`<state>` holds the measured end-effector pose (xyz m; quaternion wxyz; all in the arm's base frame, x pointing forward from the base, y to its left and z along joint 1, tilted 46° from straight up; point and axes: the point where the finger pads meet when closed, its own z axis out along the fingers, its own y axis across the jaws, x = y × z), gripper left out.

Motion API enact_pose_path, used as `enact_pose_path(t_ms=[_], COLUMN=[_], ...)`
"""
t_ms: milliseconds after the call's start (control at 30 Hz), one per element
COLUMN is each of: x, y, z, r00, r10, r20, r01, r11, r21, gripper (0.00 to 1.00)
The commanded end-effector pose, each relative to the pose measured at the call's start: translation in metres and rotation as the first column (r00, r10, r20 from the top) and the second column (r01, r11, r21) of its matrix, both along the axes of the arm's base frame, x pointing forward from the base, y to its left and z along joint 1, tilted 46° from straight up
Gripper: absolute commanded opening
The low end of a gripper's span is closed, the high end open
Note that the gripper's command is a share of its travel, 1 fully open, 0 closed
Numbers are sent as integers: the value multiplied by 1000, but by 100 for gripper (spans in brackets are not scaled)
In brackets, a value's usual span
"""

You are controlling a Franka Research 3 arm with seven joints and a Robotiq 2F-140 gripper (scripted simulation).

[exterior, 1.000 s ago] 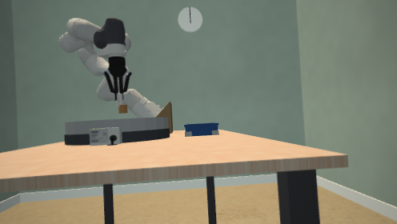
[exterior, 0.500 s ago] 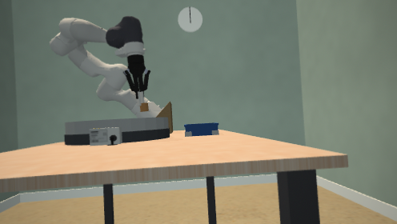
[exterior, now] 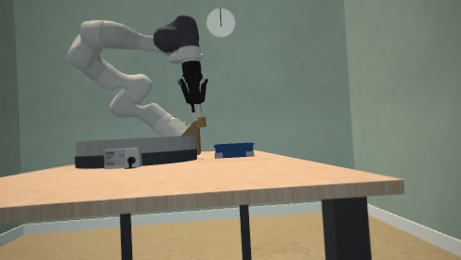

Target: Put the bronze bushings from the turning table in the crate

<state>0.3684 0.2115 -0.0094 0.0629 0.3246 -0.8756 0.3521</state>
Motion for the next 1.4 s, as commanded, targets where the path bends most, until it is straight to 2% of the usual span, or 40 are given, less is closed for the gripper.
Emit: enact_pose_path(t_ms=[0, 33, 100, 333, 533, 833, 1367], x=[5, 6, 6, 7, 7, 7, 7], y=[18, 25, 25, 64, 82, 88, 89], z=[-20, -27, -27, -66, -84, -91, -91], r00=[991, 991, 991, 991, 991, 991, 991], r10=[-92, -92, -92, -92, -92, -92, -92], r20=[100, 100, 100, 100, 100, 100, 100], r01=[96, 96, 96, 96, 96, 96, 96], r11=[994, 994, 994, 994, 994, 994, 994], r21=[-42, -42, -42, -42, -42, -42, -42], gripper=[0, 0, 0, 0, 0, 0, 0])
